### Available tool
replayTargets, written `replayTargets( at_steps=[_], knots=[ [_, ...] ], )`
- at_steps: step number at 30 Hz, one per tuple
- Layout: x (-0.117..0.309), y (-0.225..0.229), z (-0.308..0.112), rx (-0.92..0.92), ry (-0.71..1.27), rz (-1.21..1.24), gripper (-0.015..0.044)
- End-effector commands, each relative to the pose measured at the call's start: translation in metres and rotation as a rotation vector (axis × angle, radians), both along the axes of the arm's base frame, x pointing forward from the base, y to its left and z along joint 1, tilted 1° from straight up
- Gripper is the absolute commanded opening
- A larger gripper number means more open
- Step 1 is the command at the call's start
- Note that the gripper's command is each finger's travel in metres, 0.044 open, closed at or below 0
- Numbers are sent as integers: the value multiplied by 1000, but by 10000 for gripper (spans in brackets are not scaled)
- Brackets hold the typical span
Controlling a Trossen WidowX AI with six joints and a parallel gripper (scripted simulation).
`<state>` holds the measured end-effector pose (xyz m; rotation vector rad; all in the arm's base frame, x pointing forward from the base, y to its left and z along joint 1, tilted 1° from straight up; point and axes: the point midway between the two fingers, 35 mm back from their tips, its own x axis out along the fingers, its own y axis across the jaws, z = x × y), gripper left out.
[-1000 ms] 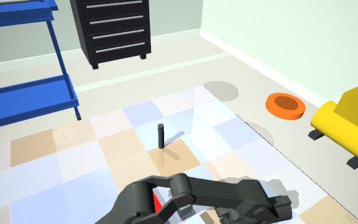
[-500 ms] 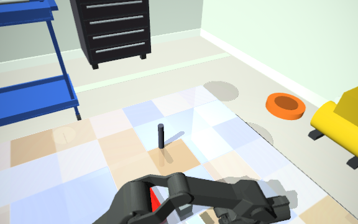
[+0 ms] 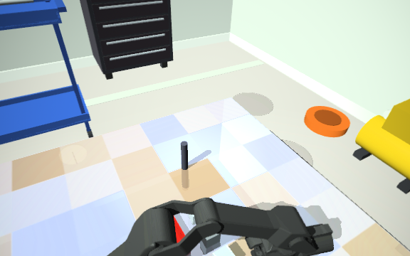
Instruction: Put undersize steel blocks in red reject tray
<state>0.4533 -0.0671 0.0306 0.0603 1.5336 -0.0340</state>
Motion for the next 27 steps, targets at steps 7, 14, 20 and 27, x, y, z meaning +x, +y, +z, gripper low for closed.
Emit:
replayTargets(
  at_steps=[7,14,20,27],
  knots=[
    [8,0,5,-1,-25,4,0],
    [9,0,5,-1,-25,4,0],
    [12,-1,5,-1,-27,4,0],
    [15,-1,5,-1,-28,4,0]
  ],
)
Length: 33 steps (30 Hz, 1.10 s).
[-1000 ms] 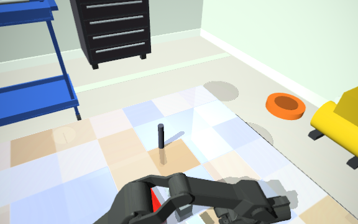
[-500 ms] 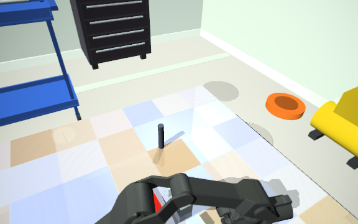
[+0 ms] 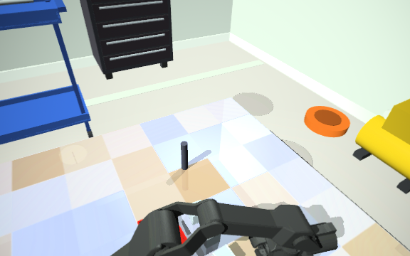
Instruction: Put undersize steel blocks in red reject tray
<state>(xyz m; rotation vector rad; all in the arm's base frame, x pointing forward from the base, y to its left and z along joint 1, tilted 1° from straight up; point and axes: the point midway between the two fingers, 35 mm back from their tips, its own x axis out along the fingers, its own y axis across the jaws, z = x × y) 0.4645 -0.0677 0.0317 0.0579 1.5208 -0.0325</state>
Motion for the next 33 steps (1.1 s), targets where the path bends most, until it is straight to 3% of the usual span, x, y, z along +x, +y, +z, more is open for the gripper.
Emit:
replayTargets(
  at_steps=[1,33],
  knots=[
    [3,0,4,0,-15,2,0],
    [11,0,4,0,-21,2,0]
  ],
)
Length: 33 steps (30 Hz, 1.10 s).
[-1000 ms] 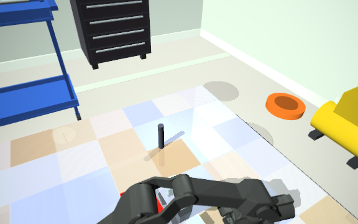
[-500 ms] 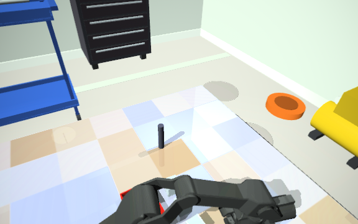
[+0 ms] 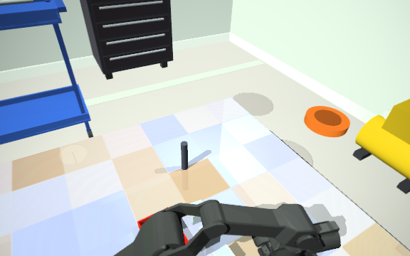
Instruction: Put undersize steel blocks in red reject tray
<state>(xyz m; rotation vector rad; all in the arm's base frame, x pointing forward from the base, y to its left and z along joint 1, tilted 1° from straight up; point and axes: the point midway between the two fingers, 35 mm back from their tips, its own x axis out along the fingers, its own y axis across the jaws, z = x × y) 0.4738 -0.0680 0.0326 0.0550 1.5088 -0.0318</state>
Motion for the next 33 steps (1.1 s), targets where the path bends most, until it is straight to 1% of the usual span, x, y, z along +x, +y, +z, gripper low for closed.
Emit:
replayTargets(
  at_steps=[1,33],
  knots=[
    [3,0,3,2,-9,0,0],
    [13,0,5,2,-11,0,0]
  ],
)
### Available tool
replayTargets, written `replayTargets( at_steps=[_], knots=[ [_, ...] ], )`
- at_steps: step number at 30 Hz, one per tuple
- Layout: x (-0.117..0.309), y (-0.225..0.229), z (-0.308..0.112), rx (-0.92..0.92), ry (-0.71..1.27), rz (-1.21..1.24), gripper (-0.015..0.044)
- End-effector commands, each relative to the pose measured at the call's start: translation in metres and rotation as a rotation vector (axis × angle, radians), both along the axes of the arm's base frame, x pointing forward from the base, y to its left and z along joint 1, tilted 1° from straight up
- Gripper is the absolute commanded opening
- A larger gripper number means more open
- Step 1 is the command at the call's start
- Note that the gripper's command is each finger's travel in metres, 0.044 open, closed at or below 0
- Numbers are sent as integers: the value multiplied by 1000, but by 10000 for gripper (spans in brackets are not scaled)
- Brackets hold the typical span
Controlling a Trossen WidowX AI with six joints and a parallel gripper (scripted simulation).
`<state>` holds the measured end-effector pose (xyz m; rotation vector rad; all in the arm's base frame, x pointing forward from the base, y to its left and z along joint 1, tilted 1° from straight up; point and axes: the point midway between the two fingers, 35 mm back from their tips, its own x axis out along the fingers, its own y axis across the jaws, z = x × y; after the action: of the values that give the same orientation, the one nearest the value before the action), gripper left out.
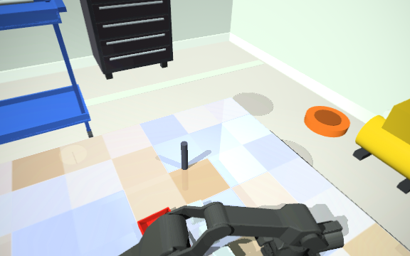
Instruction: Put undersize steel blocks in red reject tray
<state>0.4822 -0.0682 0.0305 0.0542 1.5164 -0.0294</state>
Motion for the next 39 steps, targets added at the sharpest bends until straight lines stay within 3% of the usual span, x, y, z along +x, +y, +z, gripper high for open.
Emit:
replayTargets(
  at_steps=[1,6,25,36,39],
  knots=[
    [5,0,7,1,-19,-2,0],
    [-2,0,36,0,-2,0,0],
    [-5,3,32,5,33,2,0],
    [-32,159,75,6,11,182,0],
    [-39,176,80,7,9,203,0]
  ],
)
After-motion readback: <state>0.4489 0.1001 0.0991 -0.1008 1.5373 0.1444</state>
